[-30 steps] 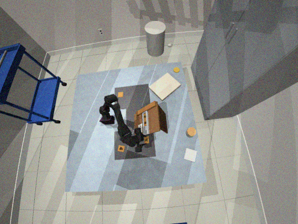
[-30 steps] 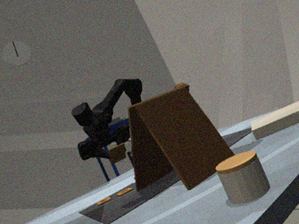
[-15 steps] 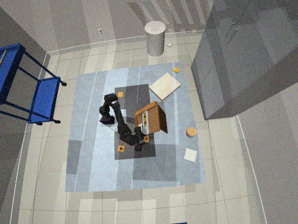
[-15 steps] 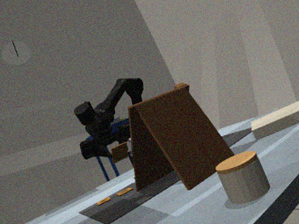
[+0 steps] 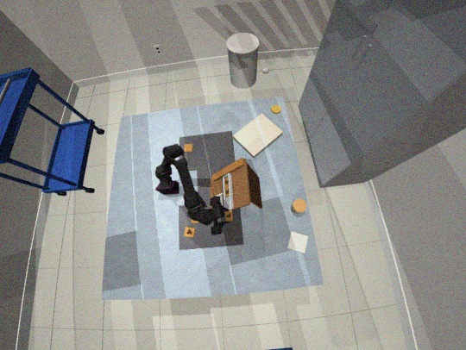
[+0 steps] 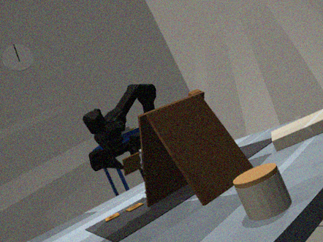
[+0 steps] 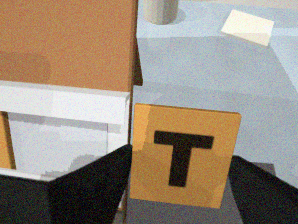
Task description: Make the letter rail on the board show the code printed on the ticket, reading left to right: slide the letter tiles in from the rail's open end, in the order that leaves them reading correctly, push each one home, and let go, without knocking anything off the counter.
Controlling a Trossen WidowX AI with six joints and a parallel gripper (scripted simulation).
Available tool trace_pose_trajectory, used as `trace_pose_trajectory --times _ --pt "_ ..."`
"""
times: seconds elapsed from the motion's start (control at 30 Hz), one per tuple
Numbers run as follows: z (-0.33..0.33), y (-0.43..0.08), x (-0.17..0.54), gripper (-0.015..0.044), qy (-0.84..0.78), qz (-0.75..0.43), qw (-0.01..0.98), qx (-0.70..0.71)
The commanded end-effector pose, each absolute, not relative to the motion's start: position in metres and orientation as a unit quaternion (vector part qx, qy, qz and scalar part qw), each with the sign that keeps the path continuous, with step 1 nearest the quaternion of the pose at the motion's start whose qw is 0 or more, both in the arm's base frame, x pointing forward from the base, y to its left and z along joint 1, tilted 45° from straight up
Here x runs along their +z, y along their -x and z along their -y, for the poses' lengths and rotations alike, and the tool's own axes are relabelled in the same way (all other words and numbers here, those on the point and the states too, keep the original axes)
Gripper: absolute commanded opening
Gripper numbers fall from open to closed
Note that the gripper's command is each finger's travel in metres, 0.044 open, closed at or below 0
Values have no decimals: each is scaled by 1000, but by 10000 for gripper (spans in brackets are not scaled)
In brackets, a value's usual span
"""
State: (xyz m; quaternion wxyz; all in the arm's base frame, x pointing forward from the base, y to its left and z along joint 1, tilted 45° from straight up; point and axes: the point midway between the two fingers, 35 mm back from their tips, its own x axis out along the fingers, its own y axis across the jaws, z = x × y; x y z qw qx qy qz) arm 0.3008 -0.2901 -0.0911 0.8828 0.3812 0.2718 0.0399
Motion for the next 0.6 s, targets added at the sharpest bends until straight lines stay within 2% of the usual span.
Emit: trace_pose_trajectory --times 0.0,0.57 --pt "287 -301 -90 0 -384 -274 881 38" --pt "281 -302 -84 0 -384 -274 881 38"
